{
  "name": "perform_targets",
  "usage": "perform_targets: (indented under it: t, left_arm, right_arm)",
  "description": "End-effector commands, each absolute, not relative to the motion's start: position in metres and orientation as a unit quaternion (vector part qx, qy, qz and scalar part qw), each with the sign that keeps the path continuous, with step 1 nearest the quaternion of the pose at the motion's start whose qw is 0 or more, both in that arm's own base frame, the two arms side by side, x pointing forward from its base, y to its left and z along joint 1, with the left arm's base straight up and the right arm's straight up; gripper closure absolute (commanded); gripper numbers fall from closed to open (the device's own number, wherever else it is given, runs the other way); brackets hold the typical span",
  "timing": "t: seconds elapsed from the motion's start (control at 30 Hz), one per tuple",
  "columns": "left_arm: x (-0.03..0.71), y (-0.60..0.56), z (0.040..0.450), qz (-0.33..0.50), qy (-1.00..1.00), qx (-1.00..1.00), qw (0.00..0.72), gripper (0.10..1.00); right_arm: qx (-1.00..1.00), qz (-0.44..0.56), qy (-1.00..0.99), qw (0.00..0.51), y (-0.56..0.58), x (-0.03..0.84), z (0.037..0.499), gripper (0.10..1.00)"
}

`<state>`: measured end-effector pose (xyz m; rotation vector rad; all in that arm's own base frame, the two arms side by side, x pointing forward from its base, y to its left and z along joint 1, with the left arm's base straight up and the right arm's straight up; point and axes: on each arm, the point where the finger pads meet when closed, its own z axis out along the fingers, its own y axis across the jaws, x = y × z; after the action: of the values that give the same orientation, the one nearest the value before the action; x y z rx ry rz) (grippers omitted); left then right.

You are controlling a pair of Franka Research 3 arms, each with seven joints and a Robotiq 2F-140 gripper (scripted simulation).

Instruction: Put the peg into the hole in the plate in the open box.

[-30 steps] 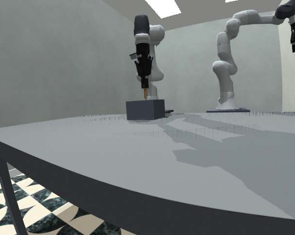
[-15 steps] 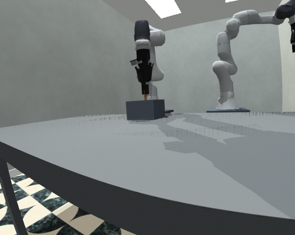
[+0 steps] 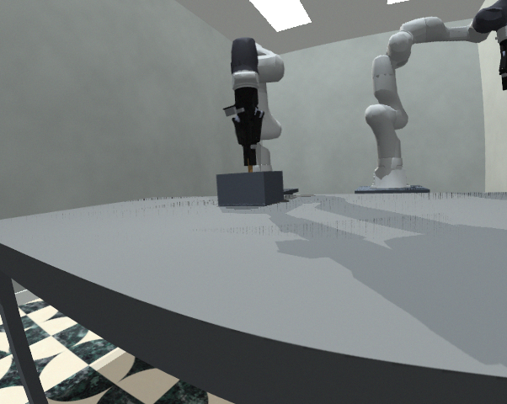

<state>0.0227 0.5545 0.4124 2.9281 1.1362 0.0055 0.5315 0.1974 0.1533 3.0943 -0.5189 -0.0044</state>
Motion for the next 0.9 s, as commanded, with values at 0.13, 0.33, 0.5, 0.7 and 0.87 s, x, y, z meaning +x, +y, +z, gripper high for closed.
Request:
perform_targets:
  t: [0.13,0.33,0.5,0.7,0.87]
  left_arm:
    - [0.022,0.554,0.413,0.0,0.365,0.931,0.0,0.098]
    - [0.022,0.554,0.413,0.0,0.365,0.931,0.0,0.098]
    - [0.022,0.554,0.413,0.0,0.365,0.931,0.0,0.098]
    - [0.022,0.554,0.413,0.0,0.365,0.931,0.0,0.098]
    - [0.022,0.554,0.413,0.0,0.365,0.931,0.0,0.098]
  right_arm:
    - [0.987,0.0,-0.163,0.0,0.198,0.533,0.153,0.999]
    - [0.987,0.0,-0.163,0.0,0.198,0.533,0.153,0.999]
    - [0.987,0.0,-0.163,0.0,0.198,0.533,0.153,0.999]
    - [0.987,0.0,-0.163,0.0,0.198,0.533,0.148,0.999]
    - [0.987,0.0,-0.163,0.0,0.198,0.533,0.139,0.999]
